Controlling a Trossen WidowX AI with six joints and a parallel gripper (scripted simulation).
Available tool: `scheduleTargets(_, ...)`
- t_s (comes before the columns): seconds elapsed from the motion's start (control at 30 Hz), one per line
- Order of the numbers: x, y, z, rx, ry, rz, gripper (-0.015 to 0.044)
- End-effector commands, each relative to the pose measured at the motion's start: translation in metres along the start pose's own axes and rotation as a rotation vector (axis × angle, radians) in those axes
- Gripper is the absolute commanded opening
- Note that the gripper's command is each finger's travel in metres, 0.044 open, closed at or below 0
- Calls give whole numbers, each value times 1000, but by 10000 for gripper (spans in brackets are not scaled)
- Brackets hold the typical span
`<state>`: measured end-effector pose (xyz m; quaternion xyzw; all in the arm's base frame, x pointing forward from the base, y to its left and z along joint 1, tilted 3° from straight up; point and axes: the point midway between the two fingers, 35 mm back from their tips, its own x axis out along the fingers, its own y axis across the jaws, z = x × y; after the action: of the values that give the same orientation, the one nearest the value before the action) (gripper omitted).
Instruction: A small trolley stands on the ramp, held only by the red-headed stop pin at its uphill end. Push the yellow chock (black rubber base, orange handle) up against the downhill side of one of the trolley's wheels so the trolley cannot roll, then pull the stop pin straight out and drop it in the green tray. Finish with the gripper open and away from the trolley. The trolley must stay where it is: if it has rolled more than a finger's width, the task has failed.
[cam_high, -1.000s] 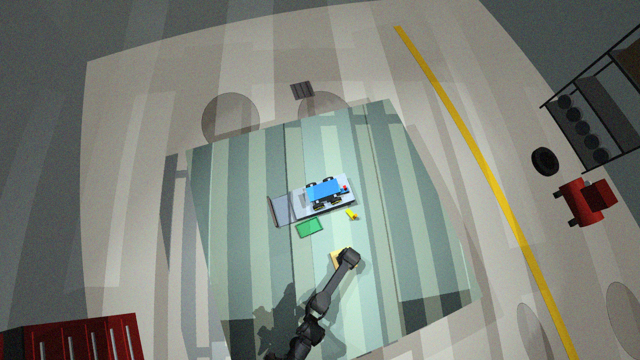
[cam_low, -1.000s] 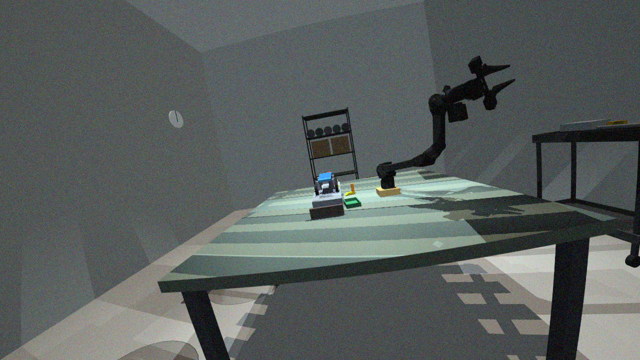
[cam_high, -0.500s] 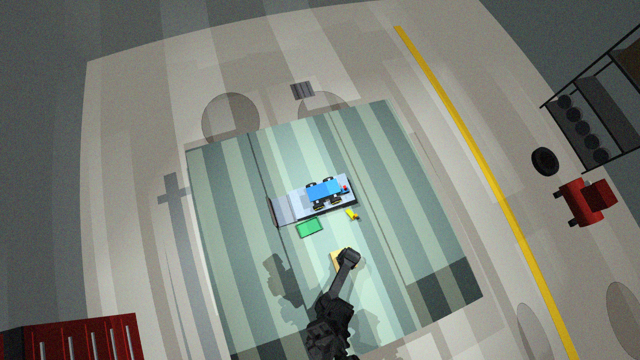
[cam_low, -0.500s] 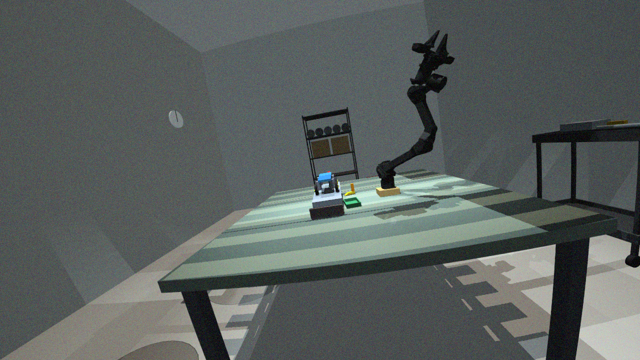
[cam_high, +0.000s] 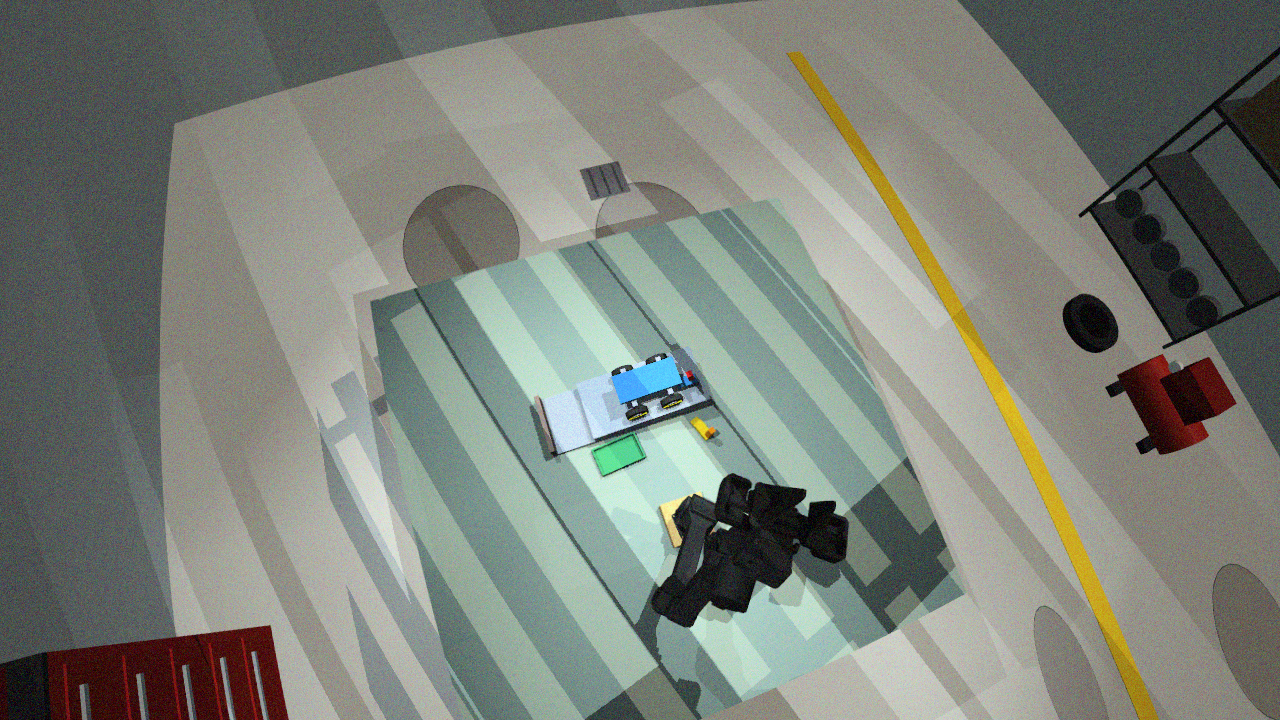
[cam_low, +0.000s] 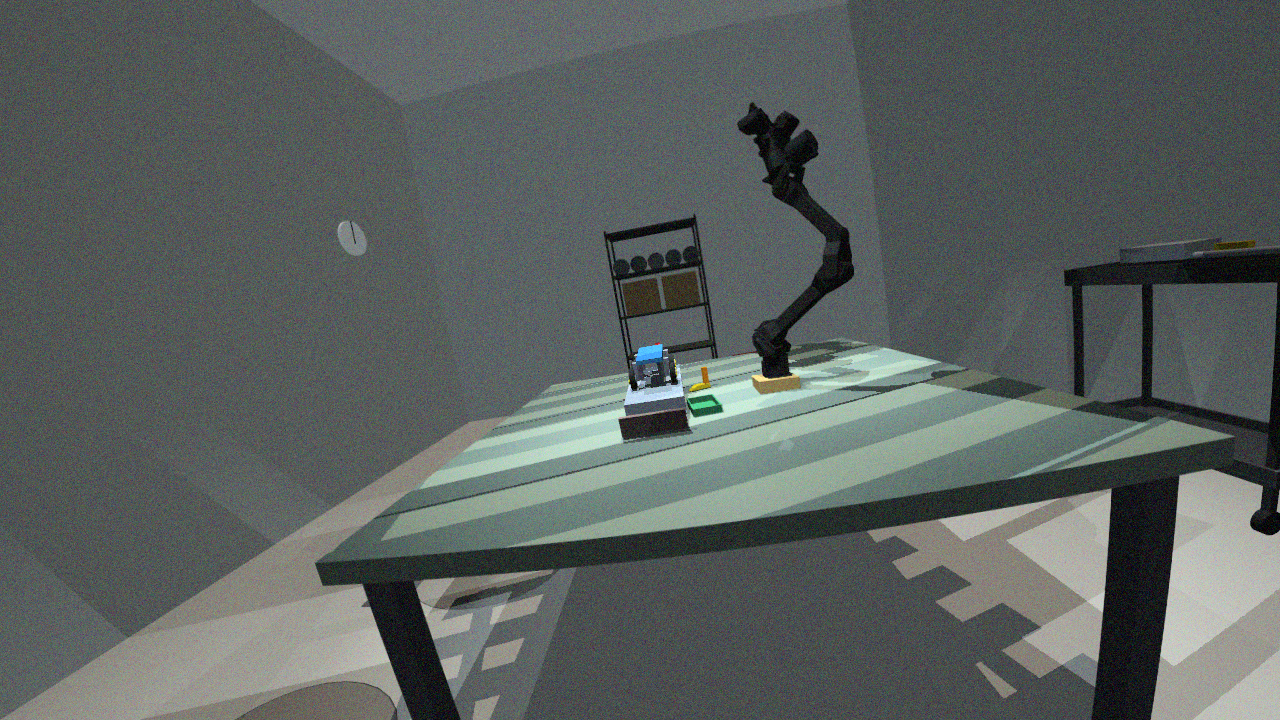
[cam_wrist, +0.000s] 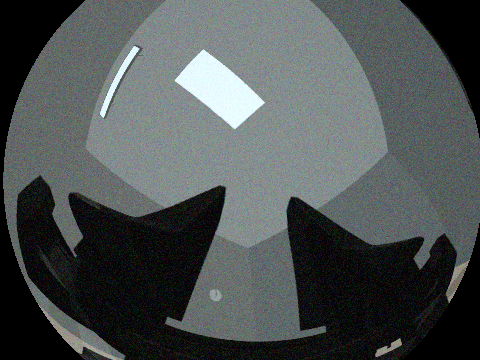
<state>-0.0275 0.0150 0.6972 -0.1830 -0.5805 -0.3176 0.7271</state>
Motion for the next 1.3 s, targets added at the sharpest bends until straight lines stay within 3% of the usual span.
scheduleTargets(0.0,4,-10,-77,145,215,-41,190)
scheduleTargets(0.23,-24,-22,-222,416,625,-206,190)
scheduleTargets(0.37,-52,-25,-279,536,799,-317,190)
scheduleTargets(0.67,-163,-24,-400,810,1230,-772,190)
scheduleTargets(1.0,-315,-21,-453,849,1519,-1493,190)
scheduleTargets(1.27,-423,-22,-435,589,1512,-2136,190)
